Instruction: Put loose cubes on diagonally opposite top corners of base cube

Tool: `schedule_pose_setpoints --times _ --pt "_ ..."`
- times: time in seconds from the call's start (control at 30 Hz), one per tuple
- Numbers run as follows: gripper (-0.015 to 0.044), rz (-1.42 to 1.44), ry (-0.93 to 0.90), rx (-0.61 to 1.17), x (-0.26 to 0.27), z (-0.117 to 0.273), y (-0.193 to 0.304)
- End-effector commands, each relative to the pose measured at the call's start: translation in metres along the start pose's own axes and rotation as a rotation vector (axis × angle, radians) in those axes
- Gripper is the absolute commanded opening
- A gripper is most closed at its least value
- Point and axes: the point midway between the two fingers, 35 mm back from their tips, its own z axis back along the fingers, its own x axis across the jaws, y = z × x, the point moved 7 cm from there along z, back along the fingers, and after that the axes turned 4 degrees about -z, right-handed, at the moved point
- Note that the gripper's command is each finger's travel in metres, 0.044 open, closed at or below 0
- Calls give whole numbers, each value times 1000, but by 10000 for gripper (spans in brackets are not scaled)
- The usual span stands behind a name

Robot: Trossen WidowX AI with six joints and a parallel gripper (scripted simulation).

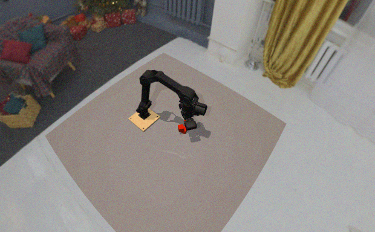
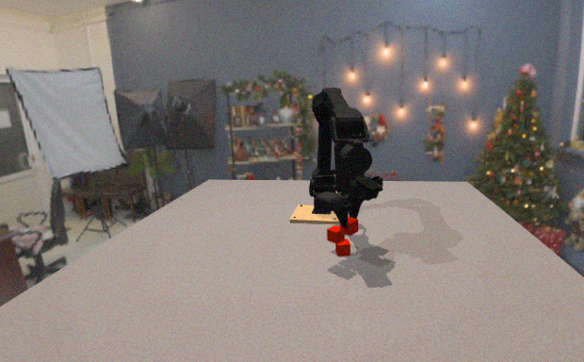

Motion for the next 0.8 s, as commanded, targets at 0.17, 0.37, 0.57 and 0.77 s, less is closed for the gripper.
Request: schedule_pose_setpoints --times 0.17,0.37,0.57,0.77 --pt "105 -7 -4 -4 0 -1 0" --pt "105 17 7 9 0 -12 -1" --pt "105 49 21 26 1 -27 -3" --pt "105 57 25 30 2 -31 -4"
